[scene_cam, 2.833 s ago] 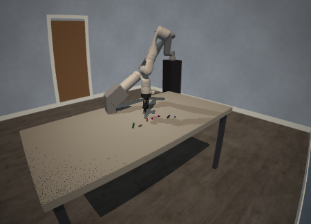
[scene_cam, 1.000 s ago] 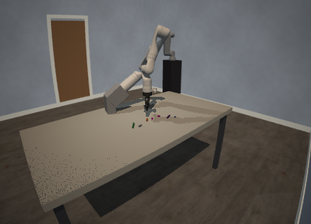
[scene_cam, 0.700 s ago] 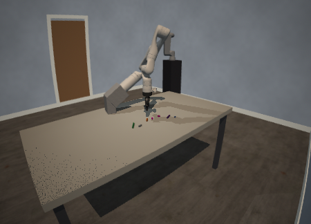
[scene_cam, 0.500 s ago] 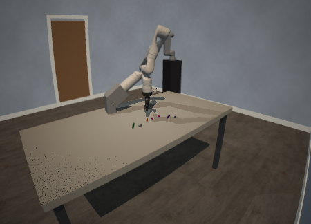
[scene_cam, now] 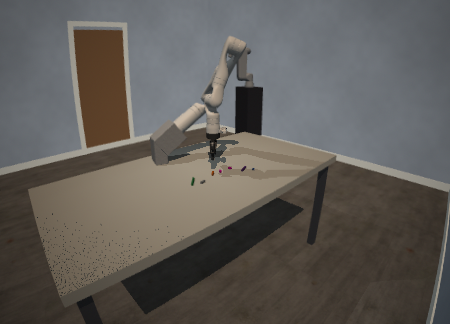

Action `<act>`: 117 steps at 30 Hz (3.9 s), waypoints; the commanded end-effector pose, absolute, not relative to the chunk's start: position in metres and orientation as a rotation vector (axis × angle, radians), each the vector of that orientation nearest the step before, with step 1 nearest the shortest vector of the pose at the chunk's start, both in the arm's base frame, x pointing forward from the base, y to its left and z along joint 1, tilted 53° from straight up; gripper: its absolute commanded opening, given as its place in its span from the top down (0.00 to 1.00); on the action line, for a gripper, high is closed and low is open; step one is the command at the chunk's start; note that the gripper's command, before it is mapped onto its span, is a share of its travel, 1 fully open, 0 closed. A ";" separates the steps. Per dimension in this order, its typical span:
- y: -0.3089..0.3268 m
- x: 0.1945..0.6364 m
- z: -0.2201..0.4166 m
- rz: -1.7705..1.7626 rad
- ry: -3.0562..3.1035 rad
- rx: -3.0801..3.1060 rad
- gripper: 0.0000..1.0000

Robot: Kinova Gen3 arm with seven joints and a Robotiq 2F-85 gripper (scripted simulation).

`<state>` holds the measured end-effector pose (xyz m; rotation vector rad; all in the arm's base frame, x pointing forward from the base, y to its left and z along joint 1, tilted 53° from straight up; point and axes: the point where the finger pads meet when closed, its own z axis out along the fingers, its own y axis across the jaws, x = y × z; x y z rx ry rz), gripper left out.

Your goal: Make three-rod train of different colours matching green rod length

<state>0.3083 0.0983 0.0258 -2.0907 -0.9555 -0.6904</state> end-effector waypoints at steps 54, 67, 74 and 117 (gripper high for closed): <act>0.085 0.329 0.005 -0.361 -0.260 -2.200 0.00; 0.067 0.344 -0.014 -0.091 0.278 -2.183 0.00; 0.061 0.349 -0.019 -0.005 0.448 -2.156 0.00; 0.048 0.361 -0.026 0.145 0.766 -2.075 0.00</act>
